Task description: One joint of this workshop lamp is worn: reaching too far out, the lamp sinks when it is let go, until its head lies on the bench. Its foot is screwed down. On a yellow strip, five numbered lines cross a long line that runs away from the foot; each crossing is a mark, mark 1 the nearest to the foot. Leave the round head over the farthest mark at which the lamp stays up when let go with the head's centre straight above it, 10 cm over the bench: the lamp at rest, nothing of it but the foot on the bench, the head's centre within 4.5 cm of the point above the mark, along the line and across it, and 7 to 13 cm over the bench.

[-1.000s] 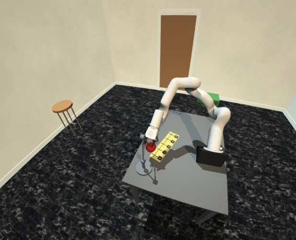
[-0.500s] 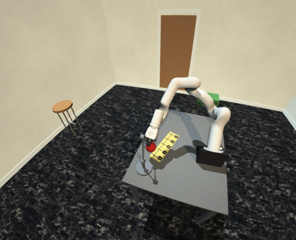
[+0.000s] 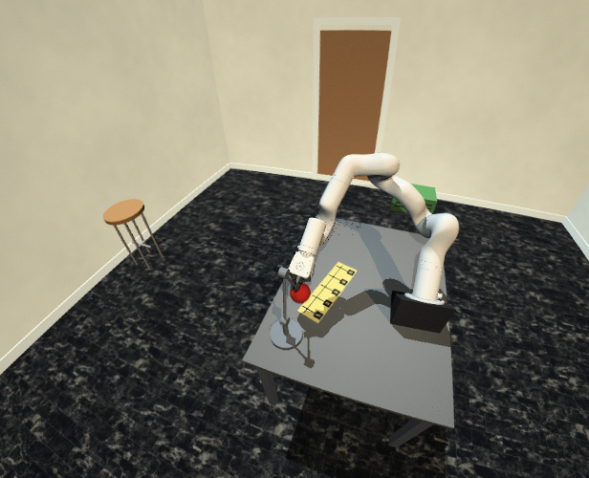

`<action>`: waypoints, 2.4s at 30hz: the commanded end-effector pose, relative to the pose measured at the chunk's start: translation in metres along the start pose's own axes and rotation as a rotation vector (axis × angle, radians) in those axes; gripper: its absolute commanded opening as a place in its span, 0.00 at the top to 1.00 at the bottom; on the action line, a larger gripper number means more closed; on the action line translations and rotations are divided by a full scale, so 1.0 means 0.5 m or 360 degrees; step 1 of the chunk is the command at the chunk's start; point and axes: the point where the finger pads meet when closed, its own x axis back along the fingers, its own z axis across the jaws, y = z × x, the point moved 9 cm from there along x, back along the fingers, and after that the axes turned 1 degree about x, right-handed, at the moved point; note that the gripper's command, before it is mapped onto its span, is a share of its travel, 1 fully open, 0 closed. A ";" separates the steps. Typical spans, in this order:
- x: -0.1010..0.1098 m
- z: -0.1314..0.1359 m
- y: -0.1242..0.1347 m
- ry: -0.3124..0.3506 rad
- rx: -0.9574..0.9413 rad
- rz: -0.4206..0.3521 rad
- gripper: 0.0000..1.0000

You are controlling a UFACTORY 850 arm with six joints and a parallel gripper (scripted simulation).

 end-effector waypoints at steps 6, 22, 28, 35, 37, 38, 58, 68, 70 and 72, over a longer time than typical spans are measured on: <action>0.007 0.012 -0.022 -0.0040 -0.0032 -0.0001 1.00; 0.017 0.045 -0.079 -0.0127 -0.0109 0.0000 1.00; 0.019 0.061 -0.104 -0.0163 -0.0141 0.0000 1.00; 0.019 0.070 -0.119 -0.0185 -0.0162 0.0006 0.00; 0.019 0.069 -0.117 -0.0179 -0.0161 0.0018 0.00; 0.019 0.069 -0.115 -0.0176 -0.0161 0.0024 0.00; 0.019 0.063 -0.104 -0.0145 -0.0157 0.0087 0.00; 0.019 0.063 -0.104 -0.0146 -0.0158 0.0085 0.00; 0.019 0.063 -0.104 -0.0146 -0.0158 0.0085 0.00; 0.019 0.063 -0.104 -0.0146 -0.0158 0.0085 0.00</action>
